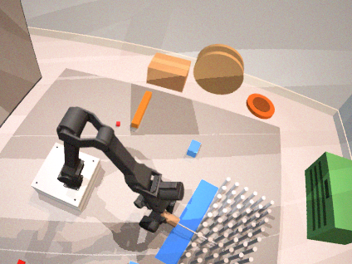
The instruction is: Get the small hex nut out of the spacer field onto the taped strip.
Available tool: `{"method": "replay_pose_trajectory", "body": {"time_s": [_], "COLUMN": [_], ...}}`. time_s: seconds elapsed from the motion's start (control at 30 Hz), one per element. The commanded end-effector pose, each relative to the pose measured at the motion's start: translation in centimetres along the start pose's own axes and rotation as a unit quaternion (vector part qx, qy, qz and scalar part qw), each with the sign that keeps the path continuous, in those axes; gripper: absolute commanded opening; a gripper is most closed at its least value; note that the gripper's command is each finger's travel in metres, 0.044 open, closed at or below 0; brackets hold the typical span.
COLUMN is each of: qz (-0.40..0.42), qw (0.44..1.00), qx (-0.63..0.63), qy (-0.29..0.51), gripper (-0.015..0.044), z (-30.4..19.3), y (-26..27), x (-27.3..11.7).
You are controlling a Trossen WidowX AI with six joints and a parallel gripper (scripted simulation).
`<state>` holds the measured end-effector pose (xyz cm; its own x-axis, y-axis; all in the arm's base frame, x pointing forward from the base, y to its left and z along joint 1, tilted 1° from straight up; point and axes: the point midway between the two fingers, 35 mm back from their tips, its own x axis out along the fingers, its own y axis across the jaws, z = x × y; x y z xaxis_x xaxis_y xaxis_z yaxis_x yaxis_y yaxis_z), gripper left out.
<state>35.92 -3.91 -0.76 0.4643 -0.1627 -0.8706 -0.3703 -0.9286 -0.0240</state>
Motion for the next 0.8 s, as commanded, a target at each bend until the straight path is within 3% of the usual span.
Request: {"method": "replay_pose_trajectory", "body": {"time_s": [0.0,0.77], "qz": [-0.004,-0.004], "qw": [1.000,1.000], "qx": [-0.002,-0.002], "qy": [0.007,0.008], "gripper": [0.0000,0.0000], "z": [-0.8,-2.1], "y": [-0.2,-0.2], "x": [-0.1,0.6]}}
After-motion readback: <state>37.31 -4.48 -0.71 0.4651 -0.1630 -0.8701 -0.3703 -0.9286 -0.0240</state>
